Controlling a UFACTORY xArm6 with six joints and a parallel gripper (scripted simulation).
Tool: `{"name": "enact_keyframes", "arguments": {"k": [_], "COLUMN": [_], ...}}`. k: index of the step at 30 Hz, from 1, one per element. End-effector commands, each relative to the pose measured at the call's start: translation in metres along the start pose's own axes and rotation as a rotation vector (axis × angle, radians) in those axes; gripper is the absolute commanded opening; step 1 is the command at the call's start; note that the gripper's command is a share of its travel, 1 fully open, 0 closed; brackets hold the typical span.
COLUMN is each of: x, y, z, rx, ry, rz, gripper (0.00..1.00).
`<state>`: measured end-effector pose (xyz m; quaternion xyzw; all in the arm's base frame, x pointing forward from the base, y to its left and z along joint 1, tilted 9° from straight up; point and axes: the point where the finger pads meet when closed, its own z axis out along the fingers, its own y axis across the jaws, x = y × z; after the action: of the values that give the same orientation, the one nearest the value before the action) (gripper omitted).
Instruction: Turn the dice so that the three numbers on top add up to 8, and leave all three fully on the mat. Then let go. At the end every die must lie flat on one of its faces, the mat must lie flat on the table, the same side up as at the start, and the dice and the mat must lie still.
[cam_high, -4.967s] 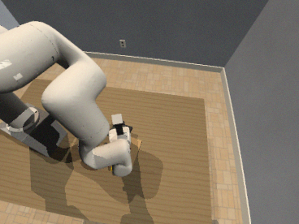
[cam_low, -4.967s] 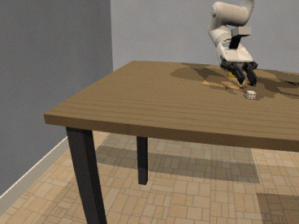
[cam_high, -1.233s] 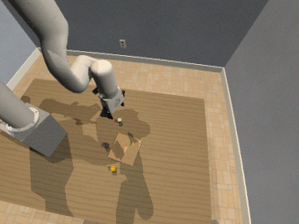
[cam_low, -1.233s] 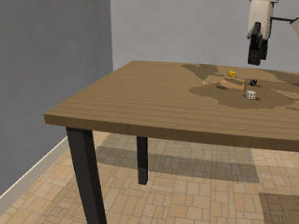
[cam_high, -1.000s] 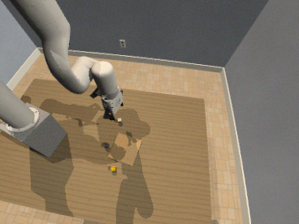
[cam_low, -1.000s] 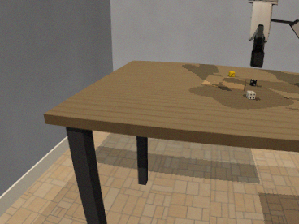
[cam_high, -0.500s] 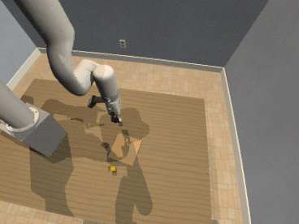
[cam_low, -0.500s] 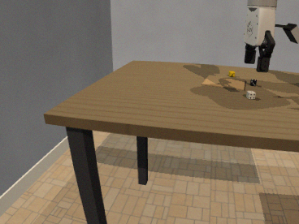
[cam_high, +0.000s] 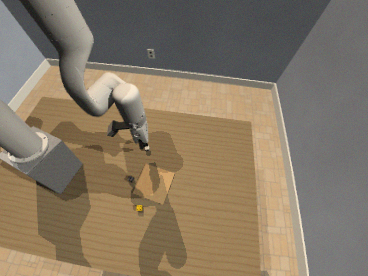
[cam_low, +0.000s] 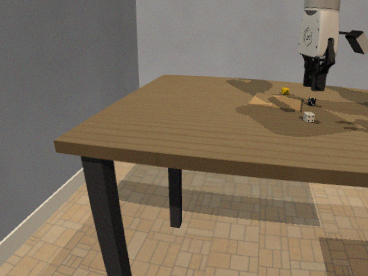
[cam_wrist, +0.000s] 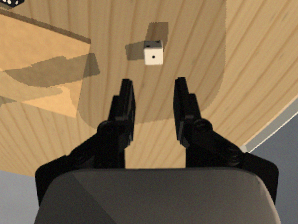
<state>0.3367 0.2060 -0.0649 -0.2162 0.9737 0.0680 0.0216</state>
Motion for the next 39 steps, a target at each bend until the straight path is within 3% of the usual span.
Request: {"name": "enact_keyframes", "arguments": {"k": [1,39], "x": [-0.0012,-0.0012], "y": [0.0001,0.0001], "z": [-0.0007,0.0033], "rx": [-0.004,-0.005], "ry": [-0.007,-0.007], "rz": [-0.001,-0.001], "gripper": [0.36,0.36]}}
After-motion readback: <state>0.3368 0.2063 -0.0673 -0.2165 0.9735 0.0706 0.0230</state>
